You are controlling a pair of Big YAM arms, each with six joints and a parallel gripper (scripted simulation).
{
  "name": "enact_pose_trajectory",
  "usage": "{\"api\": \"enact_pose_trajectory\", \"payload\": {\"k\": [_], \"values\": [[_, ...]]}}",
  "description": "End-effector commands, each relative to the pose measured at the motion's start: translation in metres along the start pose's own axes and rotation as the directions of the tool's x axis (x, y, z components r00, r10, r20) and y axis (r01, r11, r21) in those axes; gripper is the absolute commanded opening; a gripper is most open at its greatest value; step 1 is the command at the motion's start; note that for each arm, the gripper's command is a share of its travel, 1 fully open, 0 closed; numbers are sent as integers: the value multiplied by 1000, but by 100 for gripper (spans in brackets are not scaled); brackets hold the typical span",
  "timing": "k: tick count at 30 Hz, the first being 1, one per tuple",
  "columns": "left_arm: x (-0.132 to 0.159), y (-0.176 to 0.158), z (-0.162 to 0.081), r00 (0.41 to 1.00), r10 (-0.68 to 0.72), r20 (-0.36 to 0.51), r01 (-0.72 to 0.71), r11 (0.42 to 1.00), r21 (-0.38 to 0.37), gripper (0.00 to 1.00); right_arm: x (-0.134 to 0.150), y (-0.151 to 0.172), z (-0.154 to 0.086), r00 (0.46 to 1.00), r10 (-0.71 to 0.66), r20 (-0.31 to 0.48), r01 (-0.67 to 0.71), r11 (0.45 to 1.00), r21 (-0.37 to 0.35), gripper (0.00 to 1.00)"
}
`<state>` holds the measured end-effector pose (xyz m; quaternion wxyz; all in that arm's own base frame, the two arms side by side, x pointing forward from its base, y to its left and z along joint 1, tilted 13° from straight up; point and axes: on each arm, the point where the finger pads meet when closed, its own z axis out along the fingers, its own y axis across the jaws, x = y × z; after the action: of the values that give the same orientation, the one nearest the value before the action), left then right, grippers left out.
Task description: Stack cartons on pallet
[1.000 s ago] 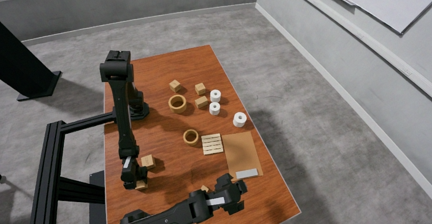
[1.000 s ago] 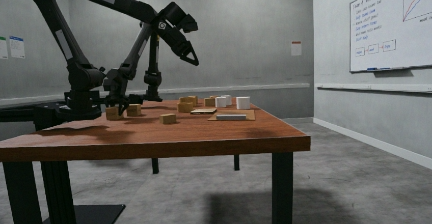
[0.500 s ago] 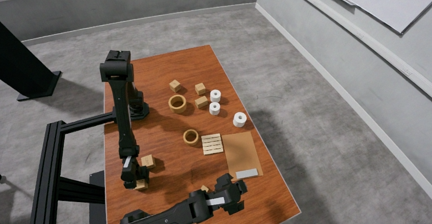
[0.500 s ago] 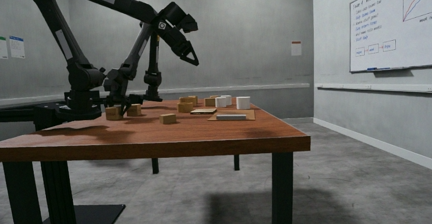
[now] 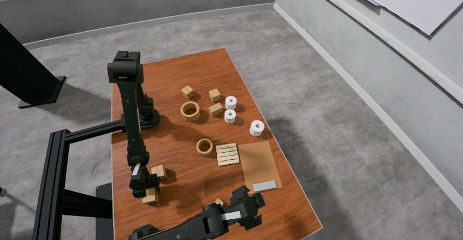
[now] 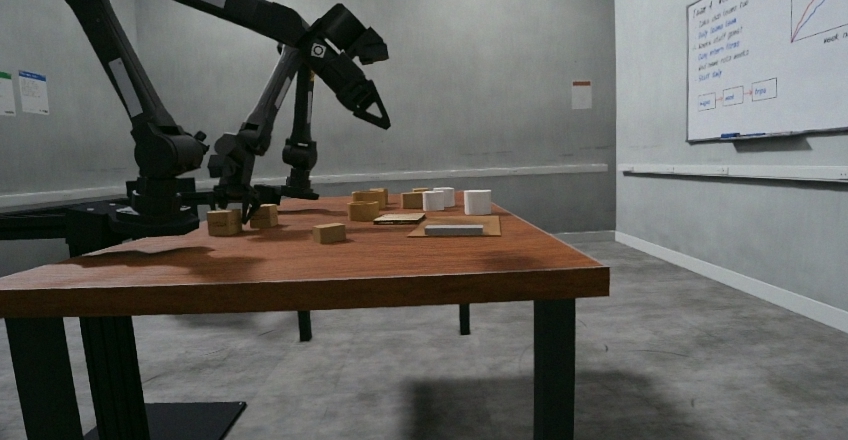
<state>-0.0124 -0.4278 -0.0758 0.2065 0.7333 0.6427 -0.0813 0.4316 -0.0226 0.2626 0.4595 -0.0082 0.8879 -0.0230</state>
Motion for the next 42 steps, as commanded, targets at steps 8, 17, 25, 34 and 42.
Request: {"api": "enact_pose_trajectory", "payload": {"k": [8,17,25,34,42], "values": [[3,-5,-38,1000,1,4,-1,1000,2,100,-29,-3,-8,999,-9,54,9,1000,7,100],[-22,0,-75,999,-19,43,19,1000,-4,100,-29,-3,-8,999,-9,54,9,1000,7,100],[-23,8,-76,998,-39,54,40,999,-10,83,-29,-3,-8,999,-9,54,9,1000,7,100],[41,31,-95,993,-105,55,108,993,-50,83,-29,-3,-8,999,-9,54,9,1000,7,100],[85,44,-106,987,-146,62,150,985,-79,83,-29,-3,-8,999,-9,54,9,1000,7,100]]}}
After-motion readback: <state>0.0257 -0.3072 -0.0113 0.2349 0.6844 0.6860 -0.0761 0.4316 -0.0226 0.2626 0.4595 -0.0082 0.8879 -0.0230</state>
